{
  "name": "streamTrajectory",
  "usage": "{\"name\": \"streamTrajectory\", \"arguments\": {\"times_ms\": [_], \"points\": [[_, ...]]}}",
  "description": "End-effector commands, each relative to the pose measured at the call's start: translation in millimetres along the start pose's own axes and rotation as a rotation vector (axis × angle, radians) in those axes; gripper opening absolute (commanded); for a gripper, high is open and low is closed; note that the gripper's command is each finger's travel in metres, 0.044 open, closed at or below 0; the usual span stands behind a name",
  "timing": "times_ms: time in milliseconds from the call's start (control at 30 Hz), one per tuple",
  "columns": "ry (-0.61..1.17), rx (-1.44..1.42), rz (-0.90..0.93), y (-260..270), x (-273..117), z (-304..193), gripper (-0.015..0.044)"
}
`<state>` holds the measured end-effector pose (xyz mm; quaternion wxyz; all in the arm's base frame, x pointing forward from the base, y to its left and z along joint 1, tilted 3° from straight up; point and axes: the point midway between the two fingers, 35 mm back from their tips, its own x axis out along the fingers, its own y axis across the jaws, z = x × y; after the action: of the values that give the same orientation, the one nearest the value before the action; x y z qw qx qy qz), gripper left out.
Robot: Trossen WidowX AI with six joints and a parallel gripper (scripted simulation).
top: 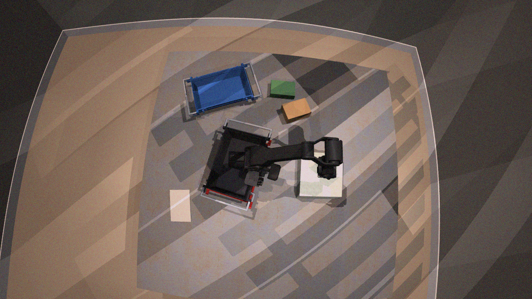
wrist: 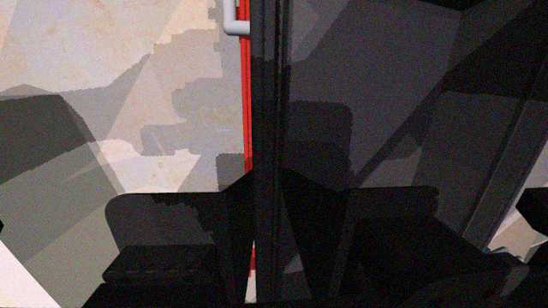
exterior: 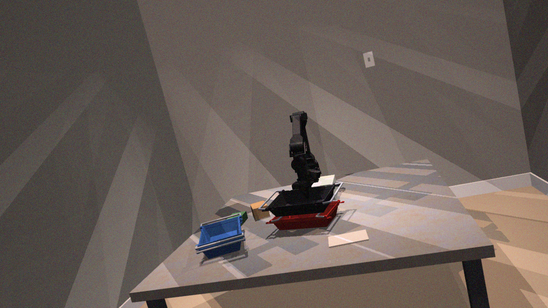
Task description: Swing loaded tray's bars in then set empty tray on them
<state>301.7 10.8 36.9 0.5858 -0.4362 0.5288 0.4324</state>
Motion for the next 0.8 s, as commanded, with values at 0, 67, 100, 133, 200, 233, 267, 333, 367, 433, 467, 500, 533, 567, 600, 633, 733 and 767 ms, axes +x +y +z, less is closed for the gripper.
{"name": "streamTrajectory", "arguments": {"times_ms": [0,67,100,133,200,233,267,333,367,433,467,500,533,567,600,633,733,767], "points": [[0.0,0.0,0.002,1,1,0,0.0],[0.0,0.0,0.007,2,4,0,0.0],[0.0,0.0,0.01,3,6,0,0.0],[0.0,0.0,0.014,5,8,0,0.0],[0.0,0.001,0.023,8,12,0,0.0],[0.0,0.001,0.025,8,14,-1,0.0],[0.0,0.001,0.026,9,14,-1,0.0],[0.0,0.001,0.026,9,14,-1,0.0],[0.0,0.001,0.026,9,14,-1,0.0],[0.0,0.001,0.026,9,14,-1,0.0],[0.0,0.001,0.026,9,14,-1,0.0],[0.0,0.001,0.026,9,14,-1,0.0],[0.0,0.001,0.026,9,14,-1,0.0],[0.0,0.001,0.026,9,14,-1,0.0],[0.0,0.001,0.026,9,14,-1,0.0],[0.0,0.001,0.026,9,14,-1,0.0],[0.0,0.001,0.026,9,14,-1,0.0],[0.0,0.001,0.026,9,14,-1,0.0]]}}
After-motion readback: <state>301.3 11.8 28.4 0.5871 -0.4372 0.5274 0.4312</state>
